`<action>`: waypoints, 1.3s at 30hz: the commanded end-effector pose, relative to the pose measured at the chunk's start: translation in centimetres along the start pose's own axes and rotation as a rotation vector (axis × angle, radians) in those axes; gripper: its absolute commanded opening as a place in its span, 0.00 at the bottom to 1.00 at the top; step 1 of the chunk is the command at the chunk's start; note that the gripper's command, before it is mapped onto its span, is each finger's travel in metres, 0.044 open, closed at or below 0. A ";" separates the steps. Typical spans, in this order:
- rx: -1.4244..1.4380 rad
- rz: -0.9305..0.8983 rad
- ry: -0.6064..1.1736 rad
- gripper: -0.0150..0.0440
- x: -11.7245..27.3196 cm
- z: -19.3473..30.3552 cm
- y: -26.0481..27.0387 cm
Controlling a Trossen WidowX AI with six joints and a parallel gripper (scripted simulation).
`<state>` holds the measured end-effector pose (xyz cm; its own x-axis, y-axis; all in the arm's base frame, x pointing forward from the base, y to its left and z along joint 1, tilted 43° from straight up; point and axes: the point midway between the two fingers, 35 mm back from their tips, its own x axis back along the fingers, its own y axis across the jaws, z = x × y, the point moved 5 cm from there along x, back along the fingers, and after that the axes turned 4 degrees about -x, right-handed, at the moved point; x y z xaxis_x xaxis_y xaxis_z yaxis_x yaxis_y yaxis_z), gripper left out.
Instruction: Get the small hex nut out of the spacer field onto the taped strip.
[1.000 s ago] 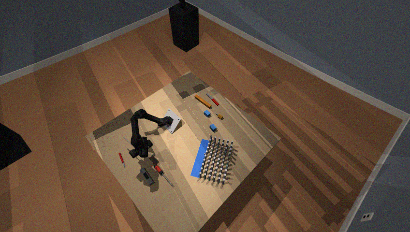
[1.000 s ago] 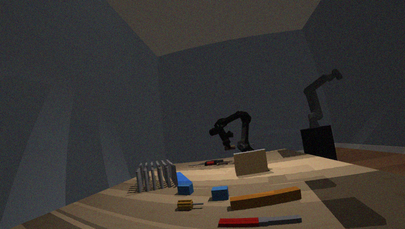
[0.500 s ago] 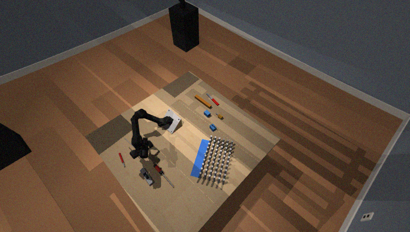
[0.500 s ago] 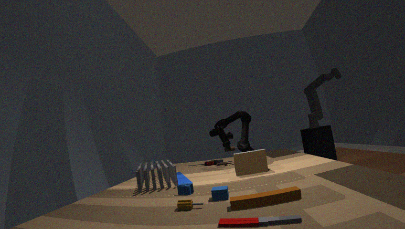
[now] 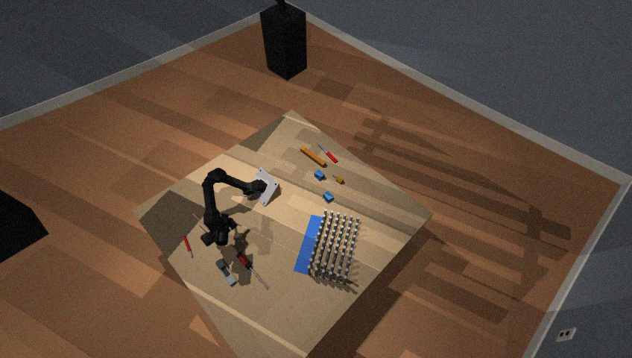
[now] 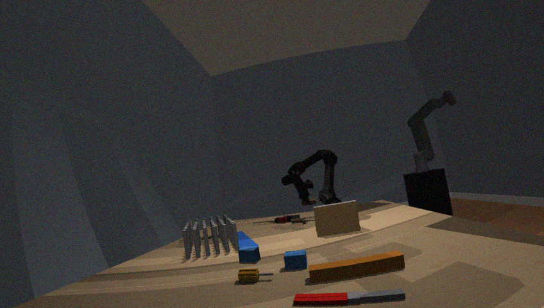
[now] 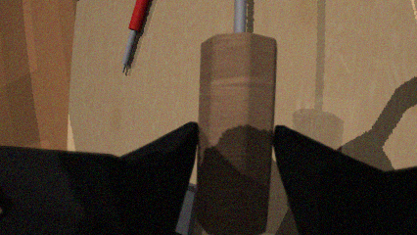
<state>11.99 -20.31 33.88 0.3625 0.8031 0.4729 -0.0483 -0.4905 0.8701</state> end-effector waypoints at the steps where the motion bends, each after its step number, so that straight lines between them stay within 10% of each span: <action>1: 0.003 0.001 0.000 0.25 -0.3 0.1 -0.1; 39: 0.002 0.002 0.001 0.25 -2.7 1.0 -0.8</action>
<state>12.04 -22.22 31.92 0.3618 0.8026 0.4743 -0.0500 -0.4914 0.8695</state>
